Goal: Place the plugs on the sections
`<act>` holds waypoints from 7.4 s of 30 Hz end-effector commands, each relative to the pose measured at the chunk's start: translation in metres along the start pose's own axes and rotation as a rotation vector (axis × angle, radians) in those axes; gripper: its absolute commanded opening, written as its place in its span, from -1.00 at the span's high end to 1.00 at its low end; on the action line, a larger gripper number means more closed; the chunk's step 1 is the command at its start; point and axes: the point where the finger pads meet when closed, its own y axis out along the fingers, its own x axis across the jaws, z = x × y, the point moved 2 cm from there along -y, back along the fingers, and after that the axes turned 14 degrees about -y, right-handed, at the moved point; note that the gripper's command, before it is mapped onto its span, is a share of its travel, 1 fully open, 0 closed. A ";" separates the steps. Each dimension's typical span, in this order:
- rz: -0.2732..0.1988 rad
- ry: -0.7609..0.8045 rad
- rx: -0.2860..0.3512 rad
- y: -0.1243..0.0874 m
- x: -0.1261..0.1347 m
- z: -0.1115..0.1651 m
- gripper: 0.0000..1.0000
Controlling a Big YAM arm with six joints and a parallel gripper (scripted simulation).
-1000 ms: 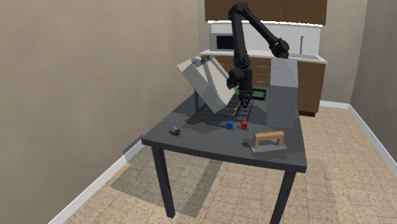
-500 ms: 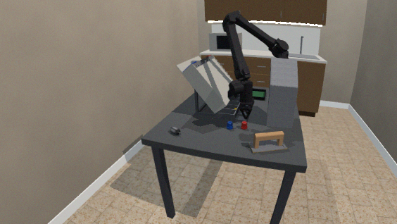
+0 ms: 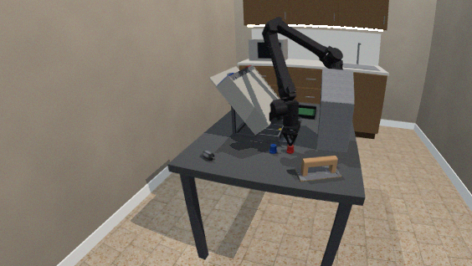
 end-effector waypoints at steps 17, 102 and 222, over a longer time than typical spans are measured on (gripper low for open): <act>-0.011 0.000 -0.045 -0.009 0.004 -0.015 -0.27; -0.008 0.006 -0.027 0.031 0.001 -0.013 1.00; -0.011 0.006 -0.034 -0.100 0.004 -0.013 1.00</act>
